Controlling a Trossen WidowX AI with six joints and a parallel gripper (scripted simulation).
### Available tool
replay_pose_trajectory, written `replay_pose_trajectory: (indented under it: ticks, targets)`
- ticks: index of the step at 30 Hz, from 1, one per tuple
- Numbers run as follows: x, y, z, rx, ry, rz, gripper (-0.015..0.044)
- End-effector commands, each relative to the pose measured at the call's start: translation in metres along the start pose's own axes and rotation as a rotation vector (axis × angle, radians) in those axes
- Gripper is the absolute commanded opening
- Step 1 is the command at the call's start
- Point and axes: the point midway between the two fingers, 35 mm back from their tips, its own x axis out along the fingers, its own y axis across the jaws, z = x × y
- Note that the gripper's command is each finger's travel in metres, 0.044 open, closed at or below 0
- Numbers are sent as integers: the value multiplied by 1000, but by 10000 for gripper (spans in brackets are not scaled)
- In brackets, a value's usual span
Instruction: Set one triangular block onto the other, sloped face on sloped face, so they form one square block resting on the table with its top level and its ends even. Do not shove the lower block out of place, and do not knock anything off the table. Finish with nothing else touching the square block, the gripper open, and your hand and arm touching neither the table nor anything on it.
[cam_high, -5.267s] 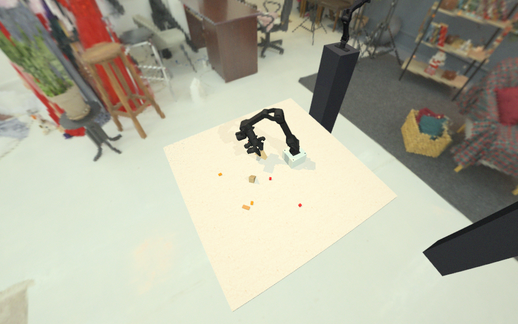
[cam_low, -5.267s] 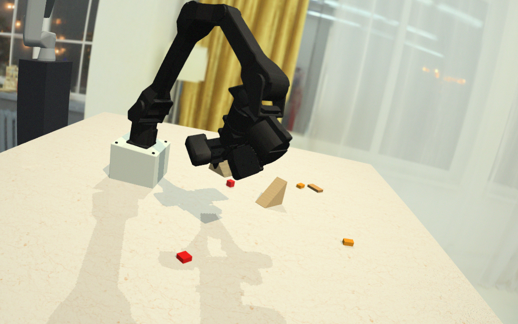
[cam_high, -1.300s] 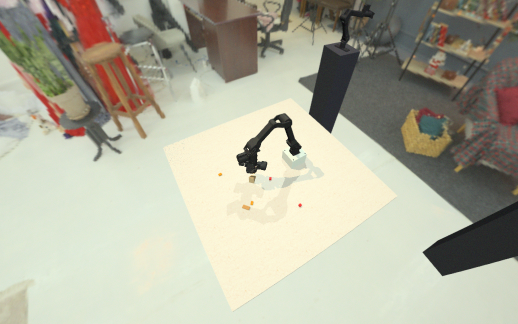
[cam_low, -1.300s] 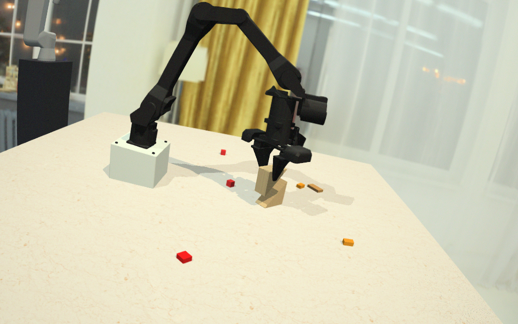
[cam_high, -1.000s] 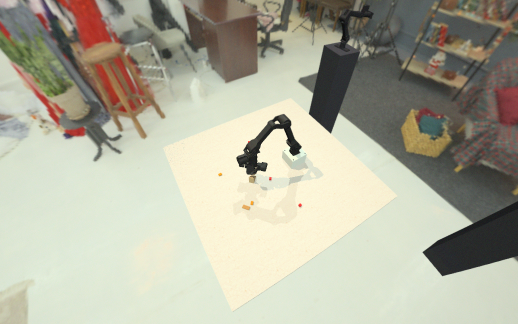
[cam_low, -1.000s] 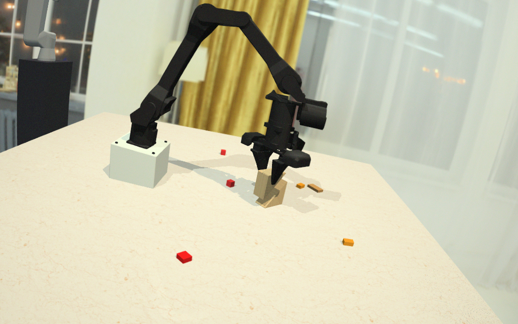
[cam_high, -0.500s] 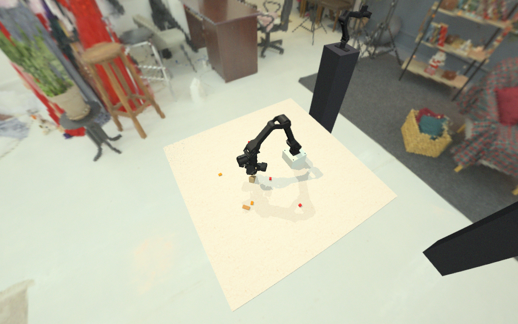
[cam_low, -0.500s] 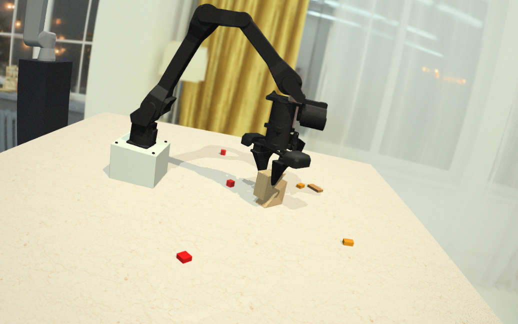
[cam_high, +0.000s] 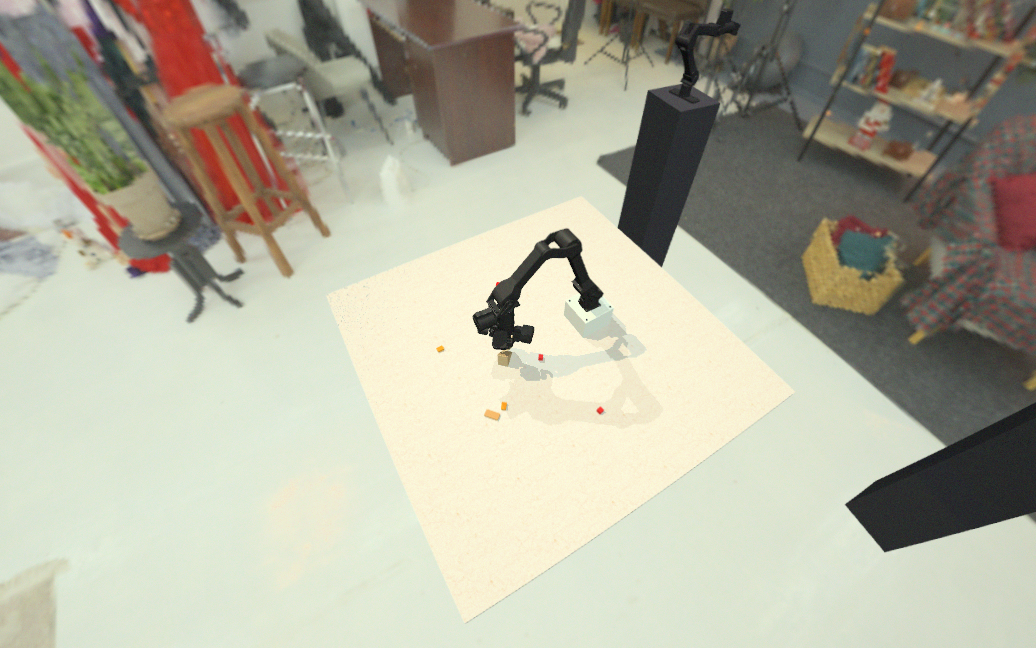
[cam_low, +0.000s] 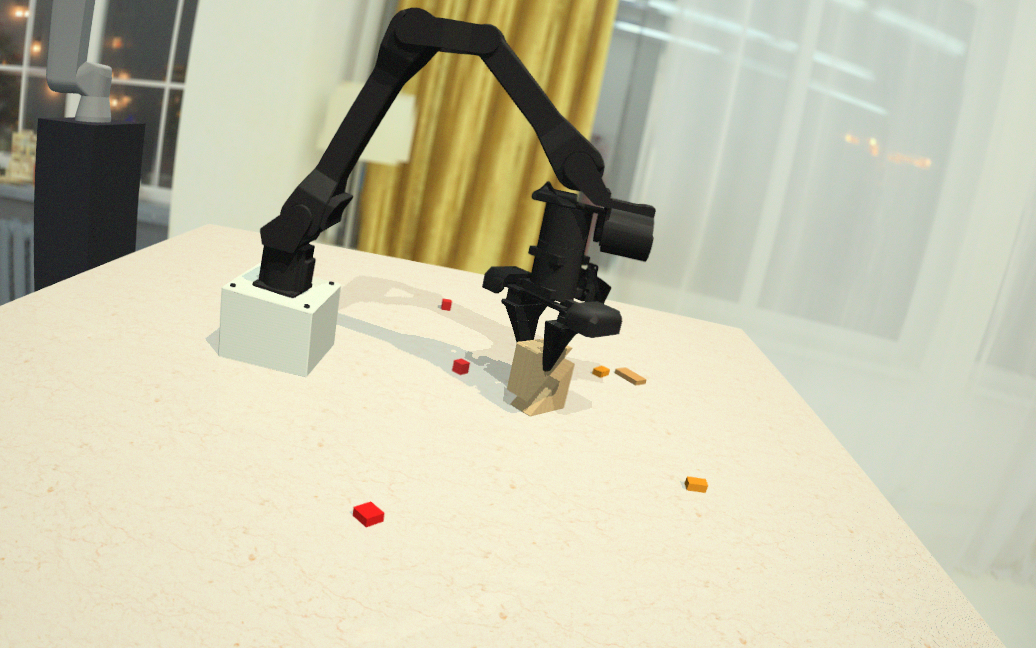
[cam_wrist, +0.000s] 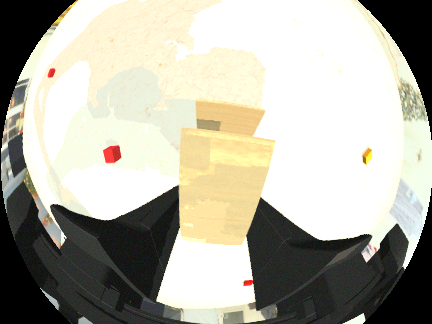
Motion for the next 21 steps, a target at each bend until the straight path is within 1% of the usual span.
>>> replay_pose_trajectory:
  ticks: [1,21]
  targets:
    - [2,-1,0,7,3,-6,0]
    - [14,-1,6,7,3,-6,0]
